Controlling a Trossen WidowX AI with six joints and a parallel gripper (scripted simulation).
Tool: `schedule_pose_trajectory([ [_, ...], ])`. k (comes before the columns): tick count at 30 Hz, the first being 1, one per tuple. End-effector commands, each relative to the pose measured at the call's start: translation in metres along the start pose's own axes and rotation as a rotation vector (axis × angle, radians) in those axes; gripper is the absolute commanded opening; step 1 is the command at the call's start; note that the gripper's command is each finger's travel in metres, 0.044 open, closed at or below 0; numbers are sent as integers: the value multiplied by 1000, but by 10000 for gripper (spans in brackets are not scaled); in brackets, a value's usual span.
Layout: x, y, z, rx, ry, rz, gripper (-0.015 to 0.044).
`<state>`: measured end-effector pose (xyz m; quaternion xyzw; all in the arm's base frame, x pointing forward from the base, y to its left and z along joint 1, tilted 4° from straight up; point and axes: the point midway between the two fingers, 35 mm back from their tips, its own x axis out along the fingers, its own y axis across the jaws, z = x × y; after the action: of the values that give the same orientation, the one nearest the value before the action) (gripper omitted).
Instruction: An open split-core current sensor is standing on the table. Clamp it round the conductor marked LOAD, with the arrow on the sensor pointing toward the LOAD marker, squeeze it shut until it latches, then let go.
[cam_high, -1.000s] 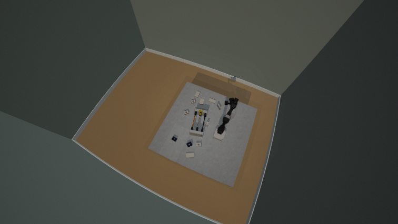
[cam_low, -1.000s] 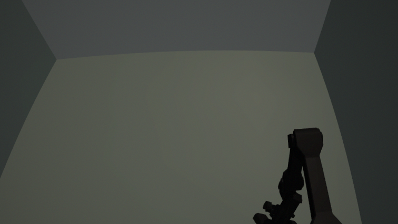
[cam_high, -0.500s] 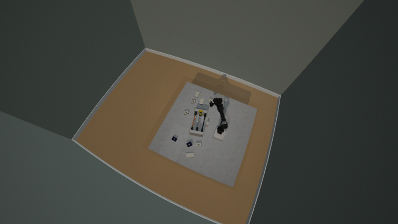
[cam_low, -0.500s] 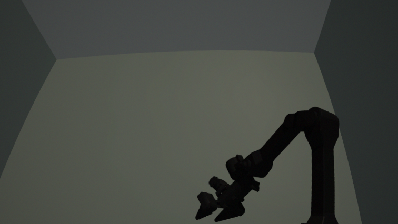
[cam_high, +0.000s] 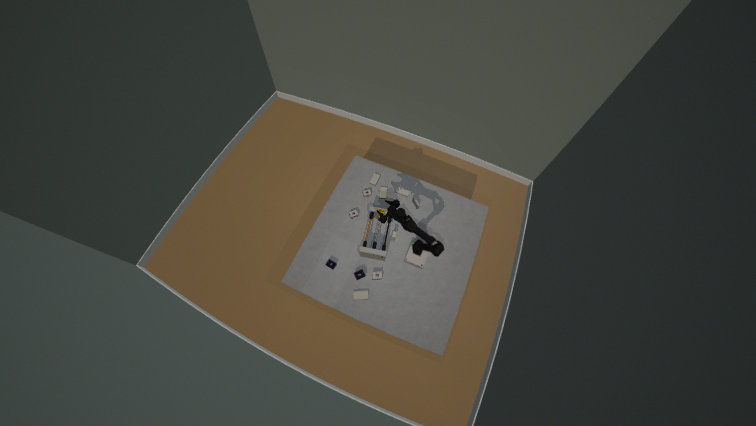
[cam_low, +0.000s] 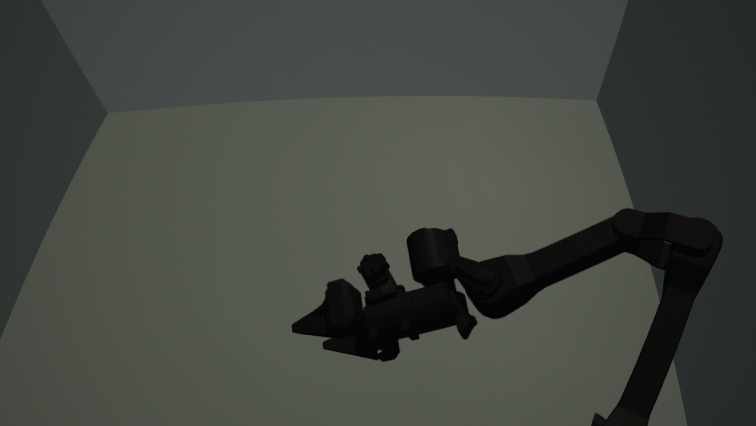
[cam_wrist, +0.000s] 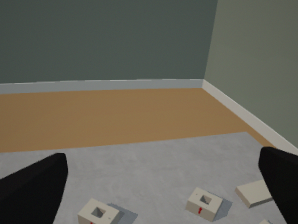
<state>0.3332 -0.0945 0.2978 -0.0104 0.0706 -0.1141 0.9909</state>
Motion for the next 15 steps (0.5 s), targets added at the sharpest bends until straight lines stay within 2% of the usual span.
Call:
schedule_pose_trajectory([
  [1, -23, 56, 15, 11, -120, 137, 440],
  [4, -40, 85, 22, 25, -187, 222, 440],
  [10, -40, 86, 22, 25, -179, 225, 440],
  [15, 5, 59, -11, 4, 148, 138, 440],
])
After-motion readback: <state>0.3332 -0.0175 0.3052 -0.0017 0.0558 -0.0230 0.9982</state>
